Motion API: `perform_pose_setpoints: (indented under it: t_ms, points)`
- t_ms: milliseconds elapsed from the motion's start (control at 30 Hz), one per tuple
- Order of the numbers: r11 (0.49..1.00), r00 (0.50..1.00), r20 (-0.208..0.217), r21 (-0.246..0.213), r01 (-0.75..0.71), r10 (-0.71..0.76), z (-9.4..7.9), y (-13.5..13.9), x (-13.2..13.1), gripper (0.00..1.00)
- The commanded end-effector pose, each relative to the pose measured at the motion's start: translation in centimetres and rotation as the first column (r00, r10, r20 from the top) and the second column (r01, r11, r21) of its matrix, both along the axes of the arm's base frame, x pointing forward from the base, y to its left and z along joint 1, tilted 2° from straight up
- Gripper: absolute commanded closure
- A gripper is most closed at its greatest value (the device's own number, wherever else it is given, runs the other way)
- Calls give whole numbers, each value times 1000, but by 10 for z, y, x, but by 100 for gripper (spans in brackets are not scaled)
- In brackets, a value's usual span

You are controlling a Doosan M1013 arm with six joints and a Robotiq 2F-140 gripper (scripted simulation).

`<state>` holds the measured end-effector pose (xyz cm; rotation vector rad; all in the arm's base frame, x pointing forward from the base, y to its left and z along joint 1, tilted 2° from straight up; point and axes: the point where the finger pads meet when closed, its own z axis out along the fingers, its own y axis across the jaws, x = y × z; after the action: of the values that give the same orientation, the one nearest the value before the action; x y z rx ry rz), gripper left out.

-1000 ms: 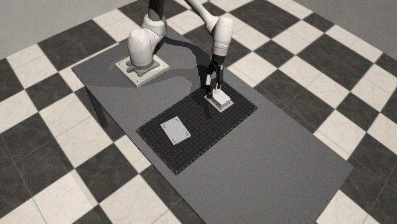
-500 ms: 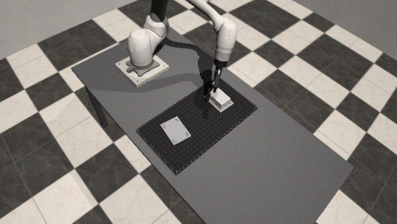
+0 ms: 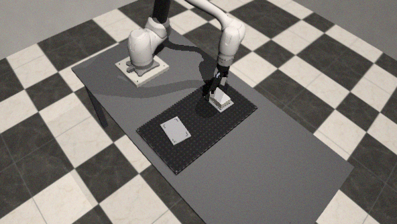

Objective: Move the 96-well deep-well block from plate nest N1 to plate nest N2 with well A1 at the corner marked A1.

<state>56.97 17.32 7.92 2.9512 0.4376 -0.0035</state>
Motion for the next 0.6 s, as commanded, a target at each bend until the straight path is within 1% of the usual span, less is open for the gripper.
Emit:
perform_pose_setpoints:
  t_ms: [0, 33, 100, 200, 333, 567]
  points:
    - [994, 995, -5, 41, 98, -98, -2, 6, 4, 0]
    - [990, 992, -8, 54, 129, -128, -2, 6, 4, 0]
    - [990, 992, -8, 54, 129, -128, -2, 6, 4, 0]
    - [971, 976, -19, 90, 220, -219, -5, 16, 12, 0]
    - [933, 942, -39, 135, 334, -332, -5, 16, 12, 0]
    - [933, 942, -39, 135, 334, -332, -5, 16, 12, 0]
